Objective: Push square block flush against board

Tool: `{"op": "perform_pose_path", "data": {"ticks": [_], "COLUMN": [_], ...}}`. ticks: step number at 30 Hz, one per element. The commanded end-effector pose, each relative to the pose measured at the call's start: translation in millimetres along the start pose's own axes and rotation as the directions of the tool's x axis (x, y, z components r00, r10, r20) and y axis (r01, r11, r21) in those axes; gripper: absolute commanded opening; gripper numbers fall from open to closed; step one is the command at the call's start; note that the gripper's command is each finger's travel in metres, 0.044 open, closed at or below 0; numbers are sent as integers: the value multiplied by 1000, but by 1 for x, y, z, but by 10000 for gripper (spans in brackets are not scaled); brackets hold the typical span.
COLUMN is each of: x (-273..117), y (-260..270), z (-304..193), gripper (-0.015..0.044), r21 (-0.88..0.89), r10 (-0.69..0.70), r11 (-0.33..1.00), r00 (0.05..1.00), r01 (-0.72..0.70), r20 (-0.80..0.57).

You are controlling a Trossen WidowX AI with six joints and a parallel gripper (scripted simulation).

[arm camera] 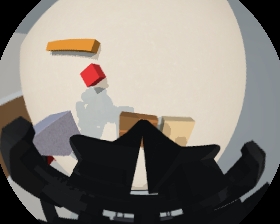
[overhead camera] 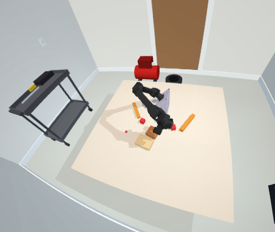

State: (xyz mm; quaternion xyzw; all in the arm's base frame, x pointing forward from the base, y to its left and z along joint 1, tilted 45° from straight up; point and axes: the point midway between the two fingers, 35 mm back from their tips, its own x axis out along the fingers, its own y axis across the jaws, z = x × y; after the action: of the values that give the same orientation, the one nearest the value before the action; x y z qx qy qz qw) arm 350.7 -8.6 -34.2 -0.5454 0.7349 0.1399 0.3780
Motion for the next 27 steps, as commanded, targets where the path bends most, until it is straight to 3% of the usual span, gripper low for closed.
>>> {"op": "perform_pose_path", "data": {"ticks": [1,12,27], "x": [-1,1,24], "y": [0,0,15], "z": [0,-2,-48], "gripper": [0,0,0], "r21": [6,22,497], "r10": [2,0,5], "r11": [1000,1000,868], "r00": [1000,1000,1000], "r01": [-2,0,-8], "r20": [3,0,7]}}
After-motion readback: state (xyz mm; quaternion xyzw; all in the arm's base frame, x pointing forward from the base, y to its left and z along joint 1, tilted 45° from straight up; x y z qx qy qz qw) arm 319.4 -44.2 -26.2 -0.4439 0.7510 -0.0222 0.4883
